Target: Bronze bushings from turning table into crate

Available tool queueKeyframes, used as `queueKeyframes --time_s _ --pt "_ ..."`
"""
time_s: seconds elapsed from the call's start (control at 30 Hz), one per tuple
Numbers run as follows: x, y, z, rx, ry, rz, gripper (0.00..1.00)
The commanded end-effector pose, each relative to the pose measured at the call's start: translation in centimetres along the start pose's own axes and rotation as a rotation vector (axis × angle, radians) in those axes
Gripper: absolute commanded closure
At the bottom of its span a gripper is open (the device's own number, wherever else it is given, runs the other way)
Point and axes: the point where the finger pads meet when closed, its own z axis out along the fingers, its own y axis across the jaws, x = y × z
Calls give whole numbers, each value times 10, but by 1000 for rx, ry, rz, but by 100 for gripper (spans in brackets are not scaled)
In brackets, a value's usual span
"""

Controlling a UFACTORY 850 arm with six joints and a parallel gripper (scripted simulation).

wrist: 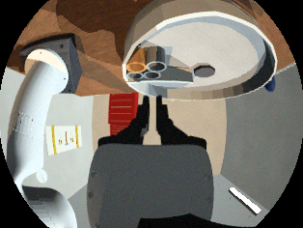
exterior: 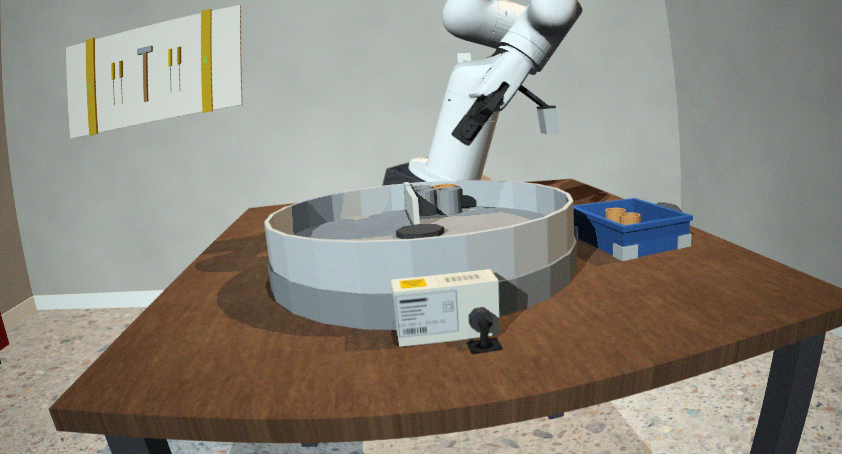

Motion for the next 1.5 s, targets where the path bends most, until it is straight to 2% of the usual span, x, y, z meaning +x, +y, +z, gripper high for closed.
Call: queueKeyframes --time_s 0.0,1.17,1.47 --pt "0 1 0 -1 0 1 90" --pt "0 1 0 0 0 2 90" --pt "-1 1 1 28 -1 35 90"
